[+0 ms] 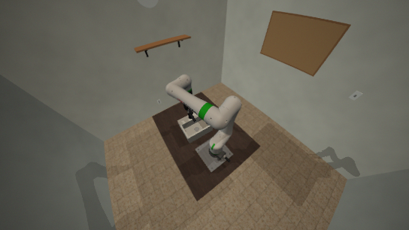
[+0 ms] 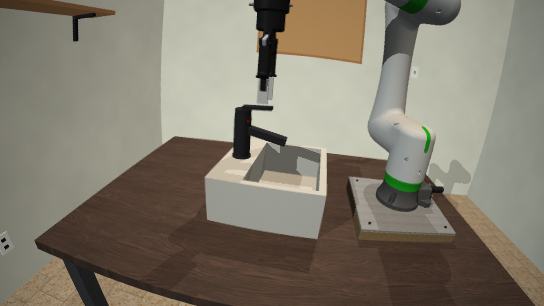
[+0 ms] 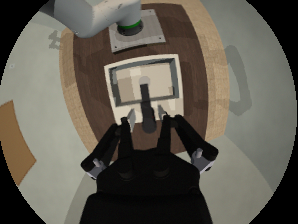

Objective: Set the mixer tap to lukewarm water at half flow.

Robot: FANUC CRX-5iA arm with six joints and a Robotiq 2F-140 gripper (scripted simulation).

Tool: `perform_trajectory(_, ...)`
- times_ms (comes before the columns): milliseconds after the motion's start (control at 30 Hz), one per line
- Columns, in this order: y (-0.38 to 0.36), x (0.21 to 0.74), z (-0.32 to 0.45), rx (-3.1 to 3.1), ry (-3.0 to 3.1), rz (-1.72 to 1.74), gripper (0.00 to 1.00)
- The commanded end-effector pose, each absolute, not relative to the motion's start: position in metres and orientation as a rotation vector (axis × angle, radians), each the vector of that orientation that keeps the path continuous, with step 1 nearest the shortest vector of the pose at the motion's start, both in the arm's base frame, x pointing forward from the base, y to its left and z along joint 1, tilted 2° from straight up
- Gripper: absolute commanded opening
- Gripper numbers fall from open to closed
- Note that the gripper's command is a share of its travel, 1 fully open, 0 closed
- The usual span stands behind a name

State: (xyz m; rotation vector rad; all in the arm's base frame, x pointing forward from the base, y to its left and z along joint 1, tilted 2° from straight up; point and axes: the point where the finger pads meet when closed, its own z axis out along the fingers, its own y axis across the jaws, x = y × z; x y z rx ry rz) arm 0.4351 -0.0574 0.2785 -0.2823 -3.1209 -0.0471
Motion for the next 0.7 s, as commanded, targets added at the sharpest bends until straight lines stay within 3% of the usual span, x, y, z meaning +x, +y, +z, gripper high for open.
perform_trajectory(0, -0.0574, 0.4352, 0.2787, -0.282, -3.121, -0.047, 0.39)
perform_trajectory(667, -0.0573, 0.4352, 0.2761, -0.282, -3.121, -0.047, 0.39)
